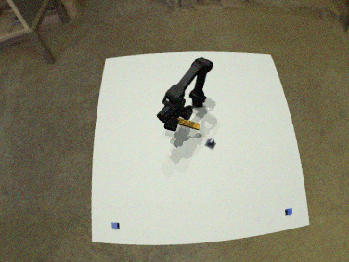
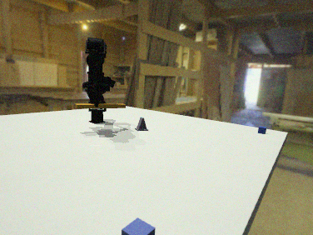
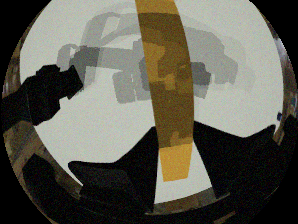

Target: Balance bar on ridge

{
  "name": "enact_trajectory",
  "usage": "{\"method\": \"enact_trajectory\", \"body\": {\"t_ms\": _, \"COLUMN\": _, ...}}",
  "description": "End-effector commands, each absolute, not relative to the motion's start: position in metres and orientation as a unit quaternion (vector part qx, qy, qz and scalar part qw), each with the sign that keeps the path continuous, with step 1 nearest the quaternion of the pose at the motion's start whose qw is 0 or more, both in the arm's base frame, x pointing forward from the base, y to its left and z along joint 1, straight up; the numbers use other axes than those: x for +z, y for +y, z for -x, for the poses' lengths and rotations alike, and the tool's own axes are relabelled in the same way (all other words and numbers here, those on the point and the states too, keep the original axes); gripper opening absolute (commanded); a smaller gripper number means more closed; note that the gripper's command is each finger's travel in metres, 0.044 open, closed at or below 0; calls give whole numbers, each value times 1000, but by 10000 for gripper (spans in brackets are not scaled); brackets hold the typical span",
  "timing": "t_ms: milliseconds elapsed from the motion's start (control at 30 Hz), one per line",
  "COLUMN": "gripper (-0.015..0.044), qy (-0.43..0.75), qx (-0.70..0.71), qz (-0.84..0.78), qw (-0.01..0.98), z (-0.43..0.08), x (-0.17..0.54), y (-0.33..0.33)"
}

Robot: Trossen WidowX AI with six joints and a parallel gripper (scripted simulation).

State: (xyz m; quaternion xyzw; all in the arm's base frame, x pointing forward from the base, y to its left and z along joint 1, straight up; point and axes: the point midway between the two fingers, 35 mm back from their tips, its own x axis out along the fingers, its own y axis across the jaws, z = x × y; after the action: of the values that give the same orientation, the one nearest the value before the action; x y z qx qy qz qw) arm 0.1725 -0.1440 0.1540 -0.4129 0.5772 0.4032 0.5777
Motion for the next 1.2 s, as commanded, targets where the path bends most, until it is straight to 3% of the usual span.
{"method": "enact_trajectory", "body": {"t_ms": 0, "gripper": 0, "qy": 578, "qx": 397, "qz": 411, "qw": 583, "z": -183, "x": 158, "y": -137}}
{"method": "enact_trajectory", "body": {"t_ms": 1167, "gripper": 0, "qy": 595, "qx": 366, "qz": 376, "qw": 608, "z": -253, "x": 160, "y": -32}}
